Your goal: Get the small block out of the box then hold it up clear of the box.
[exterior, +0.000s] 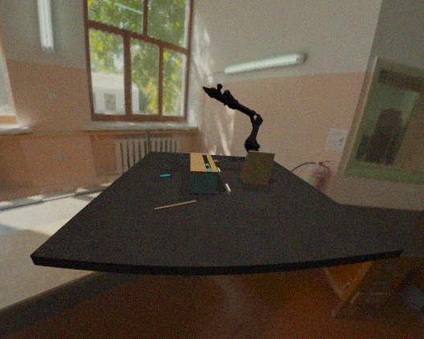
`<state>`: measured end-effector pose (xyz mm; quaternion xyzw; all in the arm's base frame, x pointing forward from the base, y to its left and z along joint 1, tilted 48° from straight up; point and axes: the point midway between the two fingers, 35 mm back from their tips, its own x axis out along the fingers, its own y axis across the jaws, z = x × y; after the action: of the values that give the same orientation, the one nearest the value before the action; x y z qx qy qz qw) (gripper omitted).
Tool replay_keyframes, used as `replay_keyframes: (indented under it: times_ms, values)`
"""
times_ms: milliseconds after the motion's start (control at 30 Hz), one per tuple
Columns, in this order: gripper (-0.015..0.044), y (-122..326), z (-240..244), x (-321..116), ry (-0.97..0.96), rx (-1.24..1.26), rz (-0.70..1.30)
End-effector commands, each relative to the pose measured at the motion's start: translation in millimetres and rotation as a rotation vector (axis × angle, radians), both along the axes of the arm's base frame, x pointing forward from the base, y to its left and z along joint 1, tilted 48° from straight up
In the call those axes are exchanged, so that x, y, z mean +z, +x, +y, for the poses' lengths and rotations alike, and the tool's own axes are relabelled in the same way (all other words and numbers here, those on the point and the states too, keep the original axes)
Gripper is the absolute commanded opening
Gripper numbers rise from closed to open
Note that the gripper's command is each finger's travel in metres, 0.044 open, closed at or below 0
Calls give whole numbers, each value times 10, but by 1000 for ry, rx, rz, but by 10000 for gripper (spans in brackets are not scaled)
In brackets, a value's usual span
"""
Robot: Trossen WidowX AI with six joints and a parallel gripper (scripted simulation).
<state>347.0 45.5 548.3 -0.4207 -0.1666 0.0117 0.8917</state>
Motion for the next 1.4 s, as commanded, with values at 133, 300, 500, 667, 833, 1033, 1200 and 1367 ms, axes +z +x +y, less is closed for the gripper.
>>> replay_keyframes:
  times_ms: [133,300,500,667,833,1033,1200,1367]
  values:
    - [400,595,3,-1240,478,-25,445]
    - [400,744,-10,-1964,752,-128,660]
    - [400,743,-51,-2831,1071,-342,860]
    - [400,598,-108,-3501,1310,-587,956]
    - [400,342,-187,-4089,1510,-879,970]
    - [400,-85,-315,-4669,1683,-1266,859]
    - [400,-505,-444,-5020,1754,-1579,655]
    - [400,-822,-546,-5194,1760,-1774,451]
